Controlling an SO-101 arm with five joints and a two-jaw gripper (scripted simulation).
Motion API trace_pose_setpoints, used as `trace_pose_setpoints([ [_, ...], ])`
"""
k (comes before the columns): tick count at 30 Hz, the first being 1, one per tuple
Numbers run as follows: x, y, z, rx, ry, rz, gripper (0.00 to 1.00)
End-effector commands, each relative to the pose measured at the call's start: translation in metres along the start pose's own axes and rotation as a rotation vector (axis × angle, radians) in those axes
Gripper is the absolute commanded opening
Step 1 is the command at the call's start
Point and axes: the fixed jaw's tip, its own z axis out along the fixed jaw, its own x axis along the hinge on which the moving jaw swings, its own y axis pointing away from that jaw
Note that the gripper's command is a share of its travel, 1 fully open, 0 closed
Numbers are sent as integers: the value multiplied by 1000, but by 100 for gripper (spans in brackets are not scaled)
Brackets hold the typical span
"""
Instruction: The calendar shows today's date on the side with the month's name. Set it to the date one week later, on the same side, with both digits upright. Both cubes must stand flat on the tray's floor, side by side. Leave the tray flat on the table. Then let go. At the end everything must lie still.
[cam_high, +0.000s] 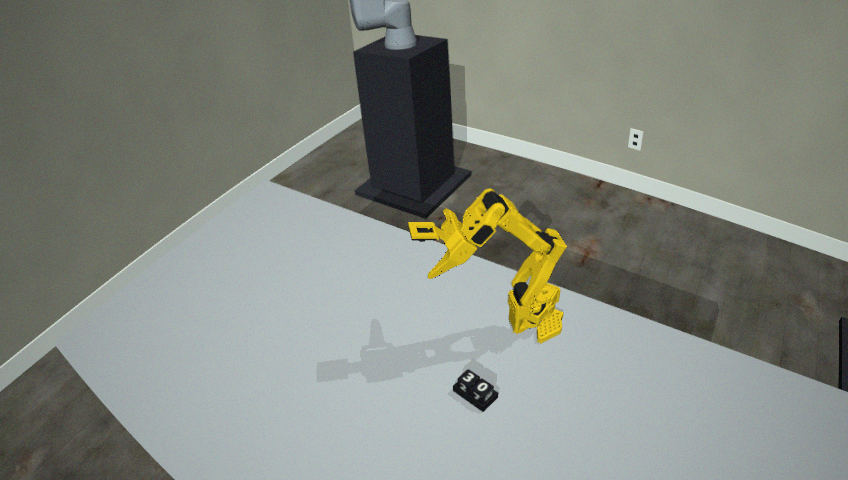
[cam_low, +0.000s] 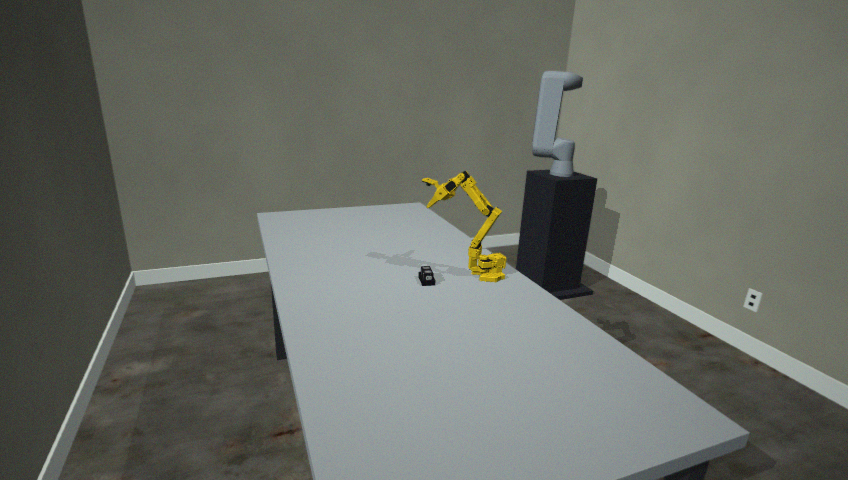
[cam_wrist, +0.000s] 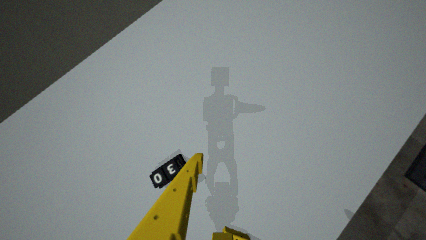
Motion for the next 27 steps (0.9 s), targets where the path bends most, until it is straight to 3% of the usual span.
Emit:
trace_pose_setpoints([
  [1,-2,5,-2,-18,-34,-97,93],
  [11,8,13,5,-47,-4,-340,89],
  [27,33,30,19,-141,39,-939,78],
])
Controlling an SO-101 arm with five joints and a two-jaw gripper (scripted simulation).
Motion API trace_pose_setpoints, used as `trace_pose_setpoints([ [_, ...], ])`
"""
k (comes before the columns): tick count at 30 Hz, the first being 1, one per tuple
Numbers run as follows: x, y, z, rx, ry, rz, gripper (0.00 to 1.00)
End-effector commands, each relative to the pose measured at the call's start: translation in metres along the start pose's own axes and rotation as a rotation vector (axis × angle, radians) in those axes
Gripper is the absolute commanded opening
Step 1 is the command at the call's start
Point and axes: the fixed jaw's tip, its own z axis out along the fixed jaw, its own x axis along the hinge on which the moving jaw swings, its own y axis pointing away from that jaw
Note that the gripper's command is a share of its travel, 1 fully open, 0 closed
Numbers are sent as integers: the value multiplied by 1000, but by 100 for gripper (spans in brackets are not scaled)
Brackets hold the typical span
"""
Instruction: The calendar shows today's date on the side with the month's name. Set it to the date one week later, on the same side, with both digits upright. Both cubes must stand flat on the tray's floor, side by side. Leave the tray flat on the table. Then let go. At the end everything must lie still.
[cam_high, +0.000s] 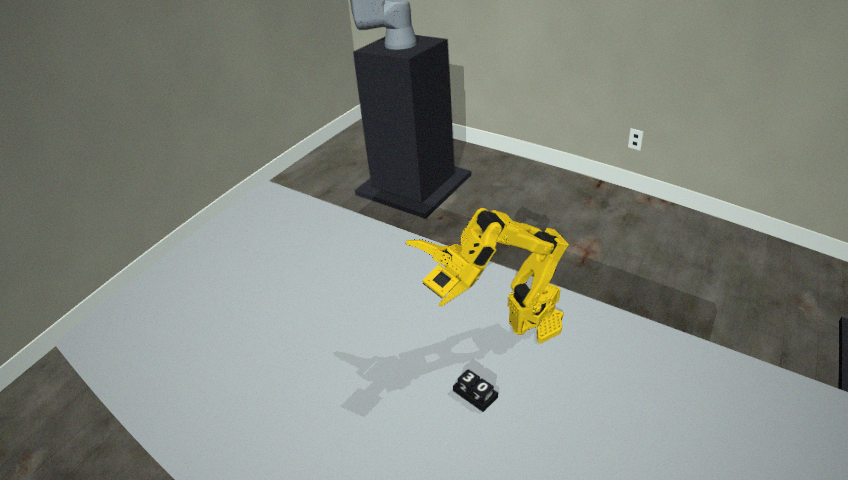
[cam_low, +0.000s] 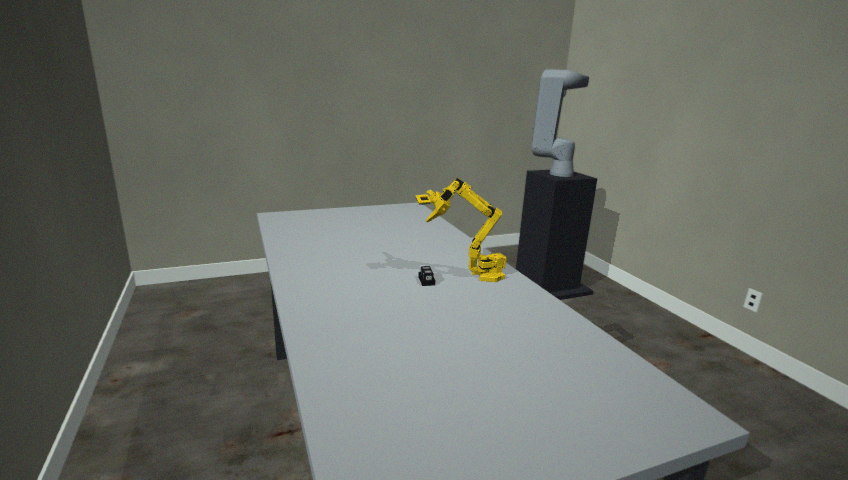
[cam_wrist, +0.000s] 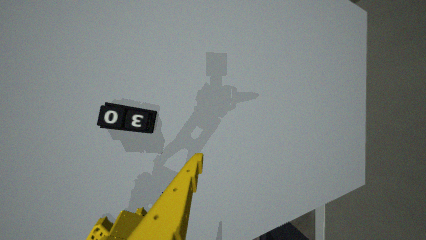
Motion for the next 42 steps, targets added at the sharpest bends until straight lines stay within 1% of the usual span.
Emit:
trace_pose_setpoints([
  [1,-4,1,-4,22,-48,-95,78],
  [16,4,33,16,-87,-49,-810,65],
  [18,4,33,16,-87,-49,-810,65],
  [20,6,37,19,-102,-55,-909,63],
  [33,17,64,33,-191,-117,-1529,52],
  [35,17,64,33,-191,-117,-1529,52],
  [42,23,77,39,-231,-167,-1833,47],
])
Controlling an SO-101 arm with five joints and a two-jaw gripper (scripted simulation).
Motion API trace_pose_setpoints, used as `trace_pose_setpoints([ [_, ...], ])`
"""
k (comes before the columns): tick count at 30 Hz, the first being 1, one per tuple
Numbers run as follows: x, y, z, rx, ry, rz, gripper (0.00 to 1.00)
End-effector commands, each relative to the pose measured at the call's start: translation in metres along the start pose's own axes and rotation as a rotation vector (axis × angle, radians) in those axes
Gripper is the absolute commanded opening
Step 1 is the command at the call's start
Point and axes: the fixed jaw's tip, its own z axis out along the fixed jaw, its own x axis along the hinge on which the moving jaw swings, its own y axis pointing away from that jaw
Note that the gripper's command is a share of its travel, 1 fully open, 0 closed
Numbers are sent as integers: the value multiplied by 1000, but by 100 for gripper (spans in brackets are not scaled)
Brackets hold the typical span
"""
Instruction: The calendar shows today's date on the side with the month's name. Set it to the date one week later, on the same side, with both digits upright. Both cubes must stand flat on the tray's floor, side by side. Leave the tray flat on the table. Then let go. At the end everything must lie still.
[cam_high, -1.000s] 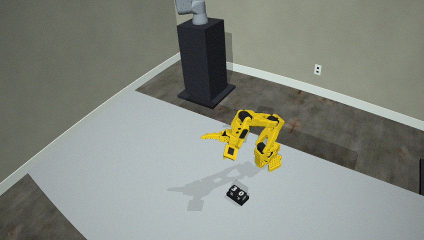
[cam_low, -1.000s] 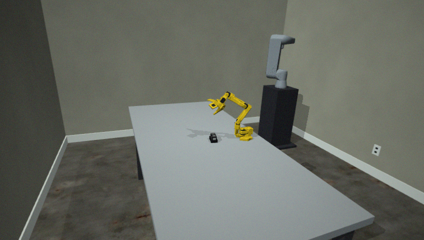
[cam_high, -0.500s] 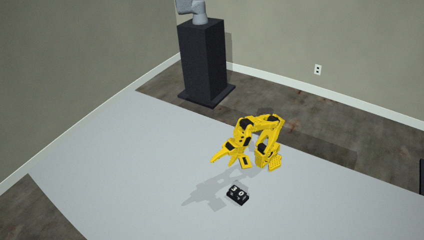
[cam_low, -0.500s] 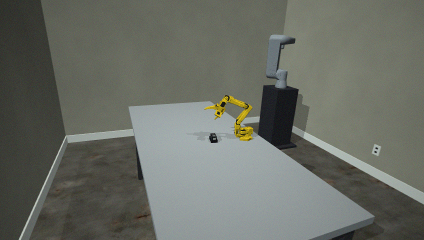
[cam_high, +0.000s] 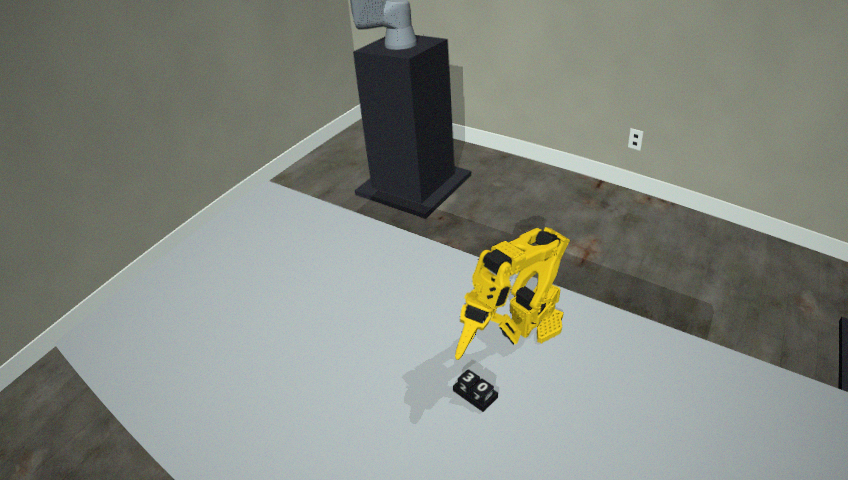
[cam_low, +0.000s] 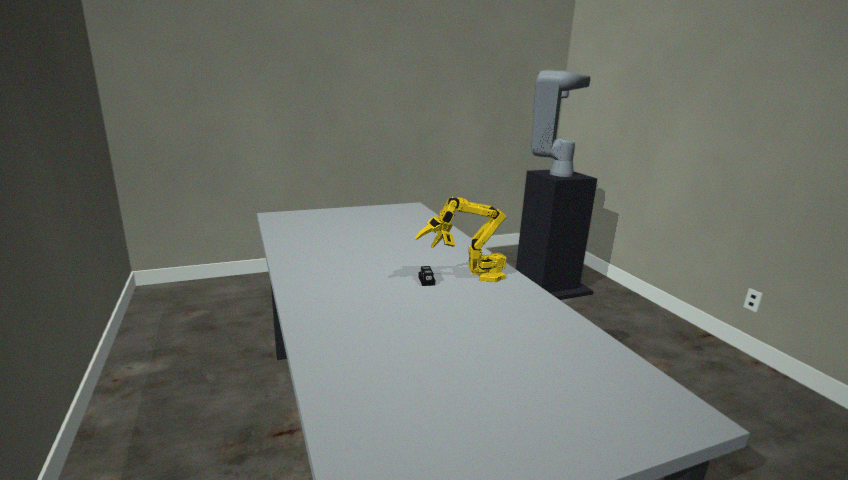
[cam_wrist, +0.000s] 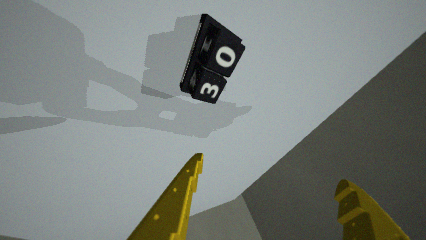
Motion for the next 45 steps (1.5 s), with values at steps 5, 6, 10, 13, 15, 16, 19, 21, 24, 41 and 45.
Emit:
trace_pose_setpoints([
  [5,-9,-2,5,29,-11,-332,43],
  [6,-11,-1,6,27,-16,-369,43],
  [10,-14,0,8,24,-25,-441,41],
  [13,-17,1,11,20,-38,-543,40],
  [15,-20,2,13,18,-46,-606,39],
  [16,-21,3,14,17,-50,-636,38],
  [19,-24,4,16,15,-61,-721,37],
  [21,-26,5,18,14,-68,-772,36],
  [24,-29,7,20,13,-78,-841,34],
  [41,-37,11,26,14,-108,-1053,31],
  [45,-38,11,26,14,-110,-1066,30],
])
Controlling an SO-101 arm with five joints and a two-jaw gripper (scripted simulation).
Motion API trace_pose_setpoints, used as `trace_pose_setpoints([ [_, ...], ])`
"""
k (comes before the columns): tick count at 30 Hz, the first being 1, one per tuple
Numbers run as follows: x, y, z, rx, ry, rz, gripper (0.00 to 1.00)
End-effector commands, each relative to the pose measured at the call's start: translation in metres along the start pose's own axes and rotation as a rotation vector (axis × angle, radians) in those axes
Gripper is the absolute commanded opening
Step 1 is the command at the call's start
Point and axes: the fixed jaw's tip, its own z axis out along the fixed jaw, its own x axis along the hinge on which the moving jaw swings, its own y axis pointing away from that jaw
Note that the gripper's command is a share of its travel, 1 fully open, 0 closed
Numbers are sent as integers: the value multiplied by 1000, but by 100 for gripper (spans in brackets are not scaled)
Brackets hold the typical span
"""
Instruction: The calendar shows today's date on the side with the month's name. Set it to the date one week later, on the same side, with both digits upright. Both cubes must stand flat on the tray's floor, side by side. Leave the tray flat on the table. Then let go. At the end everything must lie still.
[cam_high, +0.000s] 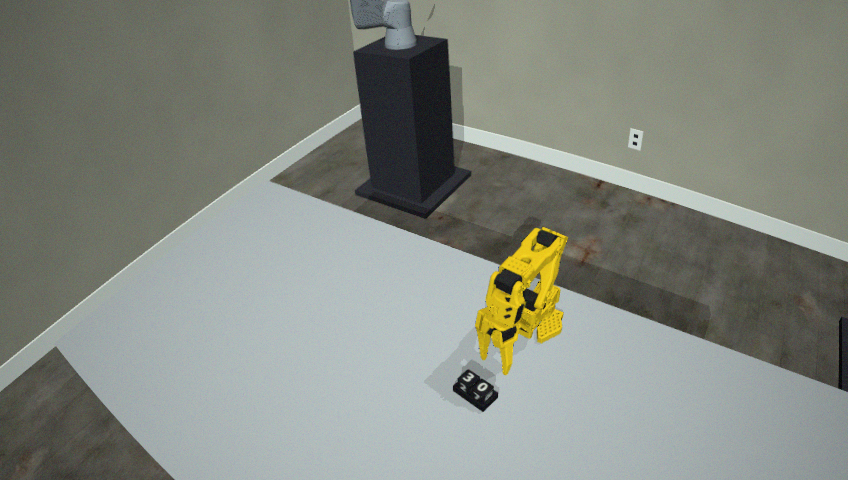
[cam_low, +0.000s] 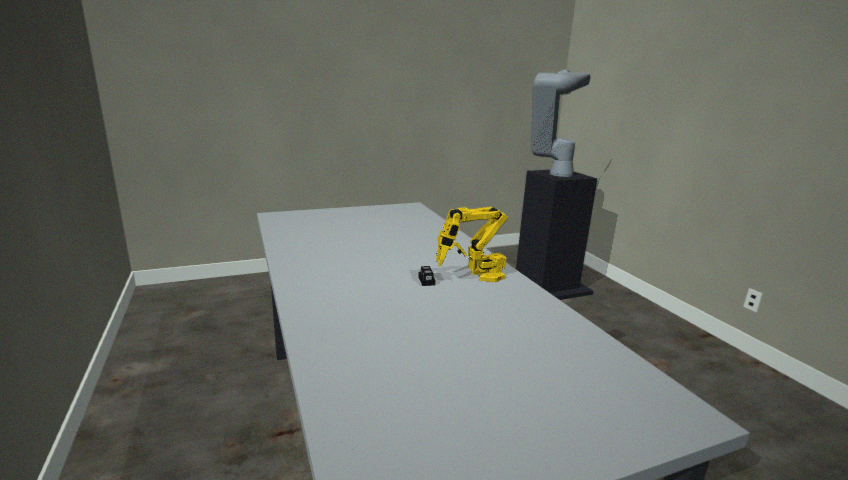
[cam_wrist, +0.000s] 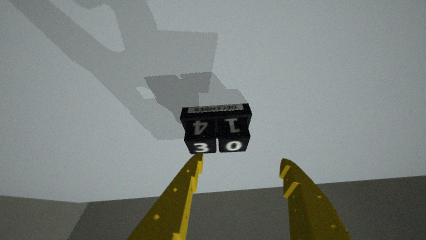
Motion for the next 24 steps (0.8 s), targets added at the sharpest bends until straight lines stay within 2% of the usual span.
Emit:
trace_pose_setpoints([
  [1,4,-2,-2,11,37,-27,30],
  [16,3,-3,-2,11,34,-49,30],
  [17,8,-5,-4,20,69,-62,30],
  [24,8,-5,-4,20,69,-62,30],
])
